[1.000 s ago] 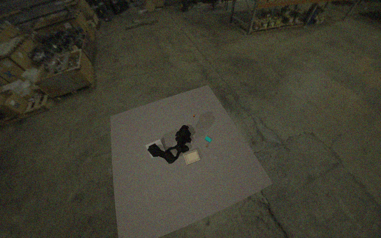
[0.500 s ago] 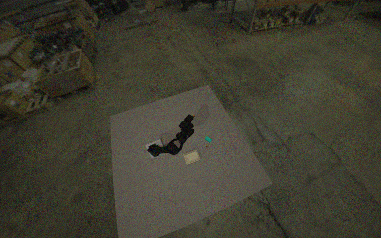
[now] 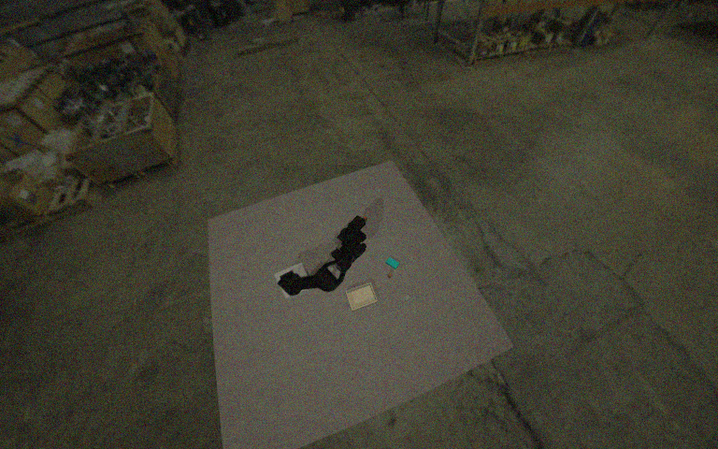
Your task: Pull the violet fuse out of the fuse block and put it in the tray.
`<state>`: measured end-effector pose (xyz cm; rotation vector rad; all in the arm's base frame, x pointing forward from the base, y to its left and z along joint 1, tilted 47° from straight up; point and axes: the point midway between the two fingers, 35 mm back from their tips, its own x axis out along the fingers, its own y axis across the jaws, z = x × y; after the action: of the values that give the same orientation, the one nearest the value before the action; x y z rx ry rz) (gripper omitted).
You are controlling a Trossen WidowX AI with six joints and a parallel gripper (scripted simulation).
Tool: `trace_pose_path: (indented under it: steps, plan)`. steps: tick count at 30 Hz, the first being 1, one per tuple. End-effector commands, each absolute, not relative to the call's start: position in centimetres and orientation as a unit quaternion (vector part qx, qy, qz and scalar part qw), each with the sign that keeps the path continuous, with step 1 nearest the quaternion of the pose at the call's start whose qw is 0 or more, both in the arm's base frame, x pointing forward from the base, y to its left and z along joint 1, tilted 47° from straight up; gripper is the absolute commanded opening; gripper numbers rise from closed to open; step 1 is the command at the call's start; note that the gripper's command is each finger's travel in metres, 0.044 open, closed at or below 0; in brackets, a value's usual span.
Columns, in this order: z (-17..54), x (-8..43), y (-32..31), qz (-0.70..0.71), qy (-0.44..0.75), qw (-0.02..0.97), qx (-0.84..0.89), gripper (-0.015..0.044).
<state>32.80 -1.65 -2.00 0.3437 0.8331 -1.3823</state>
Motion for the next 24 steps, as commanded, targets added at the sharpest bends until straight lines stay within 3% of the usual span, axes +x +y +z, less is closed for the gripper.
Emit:
trace_pose_path:
  steps: [1,24]
  plan:
    - [-2.4,32.7,-1.9,-0.615,0.373,0.678,0.15,0.0066]
    - [-3.8,32.5,-3.6,-0.615,0.373,0.678,0.15,0.0066]
